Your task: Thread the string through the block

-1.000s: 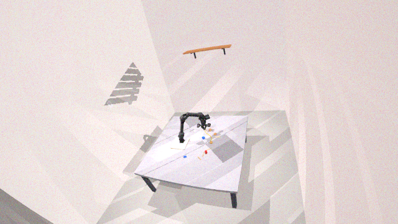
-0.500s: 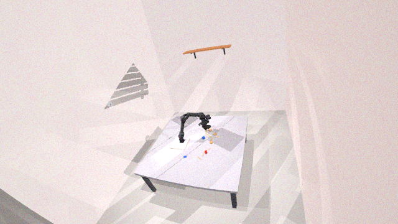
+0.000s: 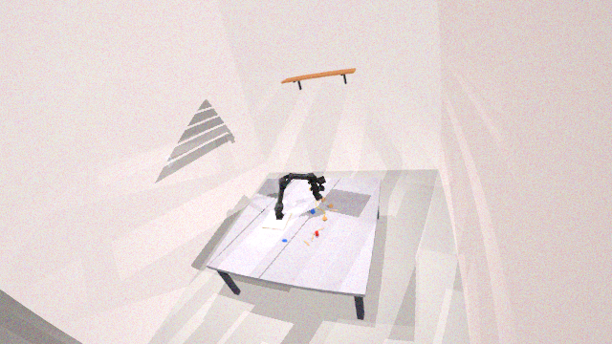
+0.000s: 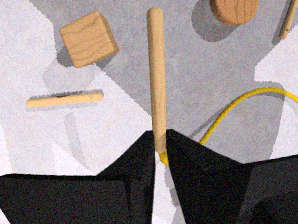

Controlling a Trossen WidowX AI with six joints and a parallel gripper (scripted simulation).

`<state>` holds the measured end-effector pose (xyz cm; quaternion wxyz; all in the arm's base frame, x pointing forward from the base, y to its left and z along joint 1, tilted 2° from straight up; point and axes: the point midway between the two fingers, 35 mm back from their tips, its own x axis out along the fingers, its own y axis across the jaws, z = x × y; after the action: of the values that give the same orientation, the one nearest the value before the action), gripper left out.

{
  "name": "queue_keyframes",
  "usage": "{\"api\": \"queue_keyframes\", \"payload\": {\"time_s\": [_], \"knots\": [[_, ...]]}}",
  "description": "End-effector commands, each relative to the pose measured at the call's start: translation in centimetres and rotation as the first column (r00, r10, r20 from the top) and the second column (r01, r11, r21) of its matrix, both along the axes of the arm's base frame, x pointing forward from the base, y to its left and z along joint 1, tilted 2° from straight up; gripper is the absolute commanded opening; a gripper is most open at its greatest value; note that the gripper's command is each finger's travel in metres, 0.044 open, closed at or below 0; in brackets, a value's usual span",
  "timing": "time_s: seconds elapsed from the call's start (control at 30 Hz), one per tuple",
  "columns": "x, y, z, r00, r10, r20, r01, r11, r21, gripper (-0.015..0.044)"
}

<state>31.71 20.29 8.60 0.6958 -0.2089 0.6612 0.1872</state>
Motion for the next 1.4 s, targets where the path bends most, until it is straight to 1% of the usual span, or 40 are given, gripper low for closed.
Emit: {"api": "queue_keyframes", "payload": {"time_s": [0.0, 0.27, 0.57, 0.77, 0.97, 1.17, 1.37], "knots": [[0.4, -0.1, -0.2, 0.986, -0.169, -0.007, 0.17, 0.985, 0.007, 0.0], [1.1, -0.3, -0.1, 0.894, -0.448, -0.006, 0.448, 0.894, 0.023, 0.0], [2.0, -0.6, -0.1, 0.7, -0.714, -0.01, 0.714, 0.699, 0.04, 0.0], [2.5, -0.8, -0.1, 0.527, -0.85, -0.016, 0.849, 0.525, 0.05, 0.0], [3.1, -1.1, 0.0, 0.328, -0.944, -0.024, 0.943, 0.326, 0.059, 0.0], [3.6, -1.3, 0.0, 0.114, -0.993, -0.035, 0.992, 0.111, 0.066, 0.0], [4.1, -1.5, 0.0, -0.106, -0.993, -0.046, 0.992, -0.109, 0.07, 0.0]]}}
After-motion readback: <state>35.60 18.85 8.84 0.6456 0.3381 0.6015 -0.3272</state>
